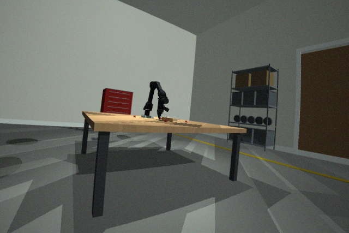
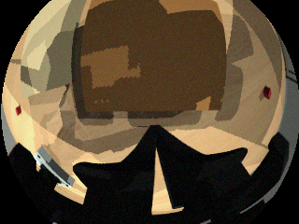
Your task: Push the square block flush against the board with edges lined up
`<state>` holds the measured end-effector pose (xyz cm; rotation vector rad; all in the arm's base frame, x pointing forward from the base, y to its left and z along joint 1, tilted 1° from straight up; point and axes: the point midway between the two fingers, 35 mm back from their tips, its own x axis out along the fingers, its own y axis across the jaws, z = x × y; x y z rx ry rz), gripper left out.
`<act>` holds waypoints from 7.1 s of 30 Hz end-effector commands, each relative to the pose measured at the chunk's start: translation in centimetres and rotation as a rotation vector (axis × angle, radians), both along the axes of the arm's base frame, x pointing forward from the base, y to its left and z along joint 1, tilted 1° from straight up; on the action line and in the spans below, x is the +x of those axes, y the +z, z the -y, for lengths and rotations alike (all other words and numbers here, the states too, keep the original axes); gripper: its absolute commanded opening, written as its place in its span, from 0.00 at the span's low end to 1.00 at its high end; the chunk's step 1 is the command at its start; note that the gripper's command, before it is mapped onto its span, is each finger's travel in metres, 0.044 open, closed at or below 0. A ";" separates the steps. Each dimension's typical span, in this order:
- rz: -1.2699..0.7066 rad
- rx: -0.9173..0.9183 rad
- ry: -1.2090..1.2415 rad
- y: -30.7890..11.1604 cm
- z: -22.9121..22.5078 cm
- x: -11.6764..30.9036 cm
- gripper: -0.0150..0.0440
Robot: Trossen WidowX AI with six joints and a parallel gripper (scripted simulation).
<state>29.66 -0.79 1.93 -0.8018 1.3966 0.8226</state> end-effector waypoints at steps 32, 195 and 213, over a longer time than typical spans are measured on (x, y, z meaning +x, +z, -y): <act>0.003 0.004 -0.005 0.0 -2.6 1.6 0.25; -0.029 0.024 -1.573 0.3 -6.4 9.6 0.25; -0.027 0.025 -1.573 0.4 -5.1 12.1 0.25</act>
